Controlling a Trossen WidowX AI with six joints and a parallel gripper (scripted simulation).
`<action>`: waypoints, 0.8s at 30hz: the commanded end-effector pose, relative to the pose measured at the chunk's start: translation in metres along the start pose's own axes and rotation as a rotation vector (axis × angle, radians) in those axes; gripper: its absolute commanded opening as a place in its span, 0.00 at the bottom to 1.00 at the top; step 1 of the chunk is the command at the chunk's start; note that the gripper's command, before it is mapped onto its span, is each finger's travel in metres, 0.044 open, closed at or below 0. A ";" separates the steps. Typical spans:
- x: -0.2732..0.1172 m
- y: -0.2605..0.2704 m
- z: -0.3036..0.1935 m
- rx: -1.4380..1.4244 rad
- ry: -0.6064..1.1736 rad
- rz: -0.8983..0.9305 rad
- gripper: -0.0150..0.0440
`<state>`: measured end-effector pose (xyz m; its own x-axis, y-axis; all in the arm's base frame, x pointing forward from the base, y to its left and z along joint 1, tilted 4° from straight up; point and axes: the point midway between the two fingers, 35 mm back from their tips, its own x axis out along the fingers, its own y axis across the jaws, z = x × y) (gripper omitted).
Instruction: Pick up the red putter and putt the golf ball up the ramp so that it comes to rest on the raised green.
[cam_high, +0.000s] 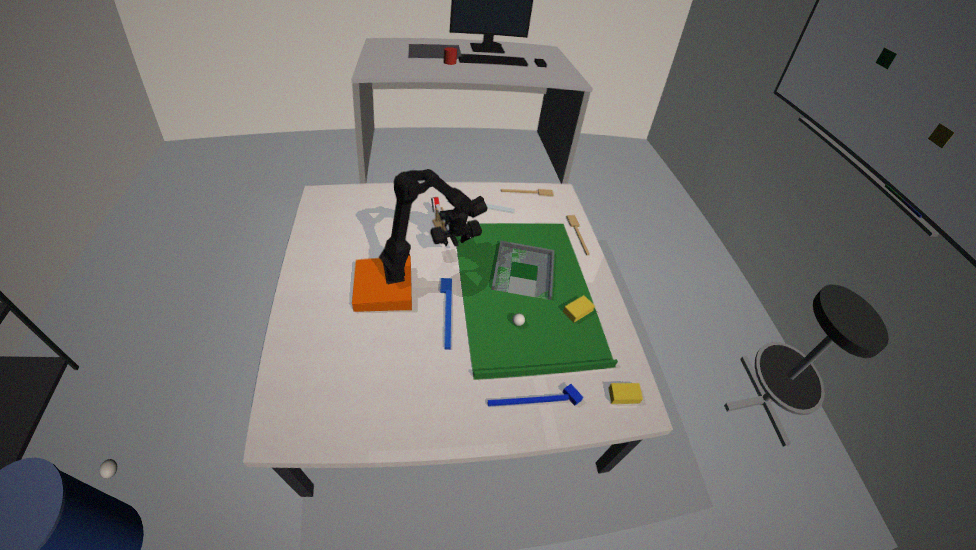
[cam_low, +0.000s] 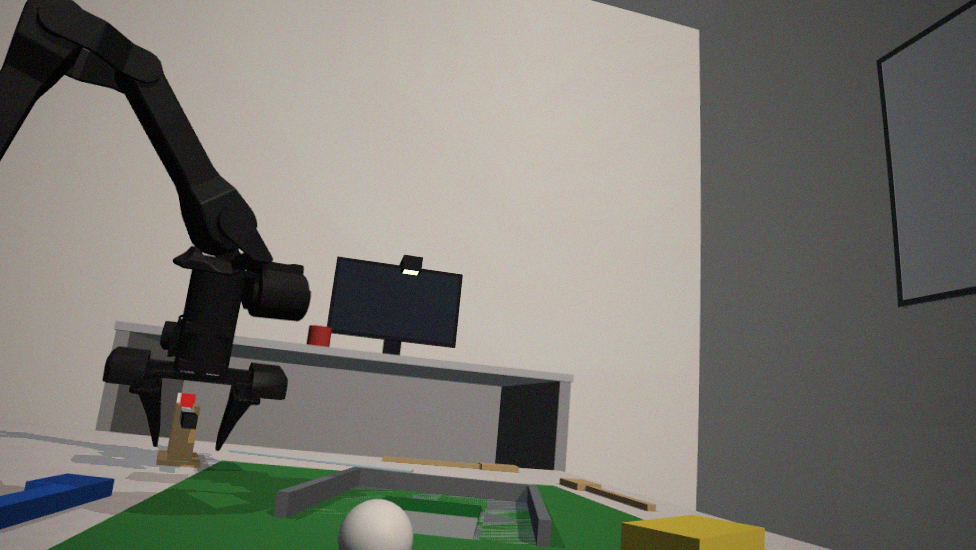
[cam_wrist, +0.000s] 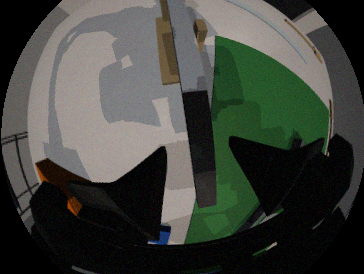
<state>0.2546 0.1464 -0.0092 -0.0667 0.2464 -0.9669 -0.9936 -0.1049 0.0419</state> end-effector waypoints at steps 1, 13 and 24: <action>0.000 0.000 0.000 0.000 0.000 0.000 0.60; 0.000 0.000 0.000 0.000 0.000 0.000 0.26; -0.044 -0.005 0.013 0.000 -0.001 0.001 0.25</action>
<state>0.2544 0.1448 0.0112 -0.0896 0.2281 -0.9695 -0.9926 -0.1004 0.0681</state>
